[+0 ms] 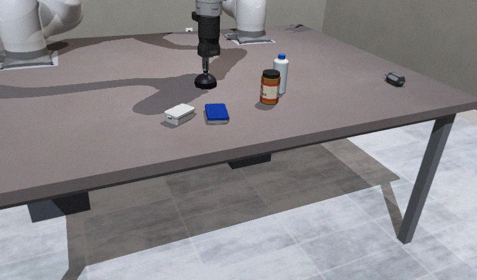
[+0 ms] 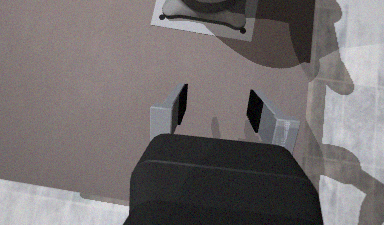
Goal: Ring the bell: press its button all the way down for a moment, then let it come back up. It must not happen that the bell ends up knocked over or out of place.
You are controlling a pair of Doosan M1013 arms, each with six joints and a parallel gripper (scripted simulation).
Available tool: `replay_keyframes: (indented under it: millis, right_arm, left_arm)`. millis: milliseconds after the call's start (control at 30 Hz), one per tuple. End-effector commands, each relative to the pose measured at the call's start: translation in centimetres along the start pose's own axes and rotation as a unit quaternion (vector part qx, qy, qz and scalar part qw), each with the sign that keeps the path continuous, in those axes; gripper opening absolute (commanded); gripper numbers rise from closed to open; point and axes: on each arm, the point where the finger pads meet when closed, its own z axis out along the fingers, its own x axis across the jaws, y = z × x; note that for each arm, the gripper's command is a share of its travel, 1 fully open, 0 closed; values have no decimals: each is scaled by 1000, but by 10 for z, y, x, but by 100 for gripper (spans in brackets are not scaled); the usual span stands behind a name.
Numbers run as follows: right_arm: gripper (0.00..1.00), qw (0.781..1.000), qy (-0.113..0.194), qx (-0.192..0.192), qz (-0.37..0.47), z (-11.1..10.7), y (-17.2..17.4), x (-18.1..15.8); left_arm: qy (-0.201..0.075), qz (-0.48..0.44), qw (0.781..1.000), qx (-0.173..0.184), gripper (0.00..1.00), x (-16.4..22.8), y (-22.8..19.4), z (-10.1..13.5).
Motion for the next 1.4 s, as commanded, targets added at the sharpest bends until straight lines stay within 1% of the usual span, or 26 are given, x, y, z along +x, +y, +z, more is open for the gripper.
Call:
replay_keyframes:
  millis: [0, 933, 1167, 1367]
  right_arm:
    - [17, 1000, 1, -1, 0, -1, 1, 0]
    - [17, 1000, 1, -1, 0, -2, 1, 0]
    - [17, 1000, 1, -1, 0, -7, 0, 0]
    - [17, 1000, 1, -1, 0, -18, 0, 0]
  left_arm:
    - [0, 0, 1000, -1, 100, 0, 0, -1]
    - [0, 0, 1000, -1, 100, 0, 0, -1]
    - [0, 0, 1000, -1, 100, 0, 0, -1]
    - [0, 0, 1000, -1, 100, 0, 0, -1]
